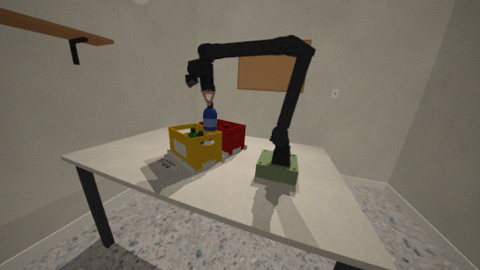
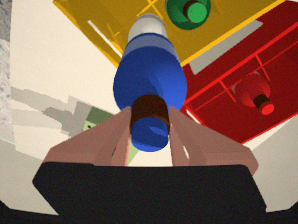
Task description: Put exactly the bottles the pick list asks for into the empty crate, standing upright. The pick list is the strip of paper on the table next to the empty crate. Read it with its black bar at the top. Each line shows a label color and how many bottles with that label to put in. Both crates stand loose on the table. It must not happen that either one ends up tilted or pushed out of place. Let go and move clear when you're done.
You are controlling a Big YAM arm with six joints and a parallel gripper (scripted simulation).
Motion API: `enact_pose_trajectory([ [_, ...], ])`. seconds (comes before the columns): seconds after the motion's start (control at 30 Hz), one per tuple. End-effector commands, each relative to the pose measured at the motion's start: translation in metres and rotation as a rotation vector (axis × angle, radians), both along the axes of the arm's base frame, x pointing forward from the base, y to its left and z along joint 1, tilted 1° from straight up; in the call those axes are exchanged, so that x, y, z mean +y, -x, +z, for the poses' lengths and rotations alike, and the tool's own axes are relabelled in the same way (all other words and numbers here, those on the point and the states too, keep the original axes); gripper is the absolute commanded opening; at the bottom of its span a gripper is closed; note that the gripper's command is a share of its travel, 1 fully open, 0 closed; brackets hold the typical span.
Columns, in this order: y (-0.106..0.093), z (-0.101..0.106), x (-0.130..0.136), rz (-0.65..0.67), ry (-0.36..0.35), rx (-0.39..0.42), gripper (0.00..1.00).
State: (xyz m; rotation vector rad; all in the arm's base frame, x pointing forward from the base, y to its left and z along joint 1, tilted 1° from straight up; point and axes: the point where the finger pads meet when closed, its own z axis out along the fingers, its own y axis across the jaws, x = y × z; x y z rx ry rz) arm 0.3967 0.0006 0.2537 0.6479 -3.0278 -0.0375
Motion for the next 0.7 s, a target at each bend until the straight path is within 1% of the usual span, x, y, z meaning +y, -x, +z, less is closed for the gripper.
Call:
enact_pose_trajectory([
  [0.0,-0.028,0.044,0.010,-0.014,0.003,-0.108,0.00],
  [0.03,-0.029,0.044,0.012,-0.014,0.003,-0.106,0.00],
  [0.13,-0.027,0.053,0.017,-0.014,0.002,-0.127,0.00],
  [0.23,-0.028,0.053,0.018,-0.016,0.001,-0.128,0.00],
  [0.33,-0.033,0.044,0.025,-0.014,0.002,-0.105,0.00],
  [0.43,-0.032,0.052,0.031,-0.014,-0.001,-0.122,0.00],
  [0.57,-0.038,0.044,0.039,-0.014,0.000,-0.105,0.00],
  [0.67,-0.038,0.051,0.044,-0.014,-0.002,-0.123,0.00],
])
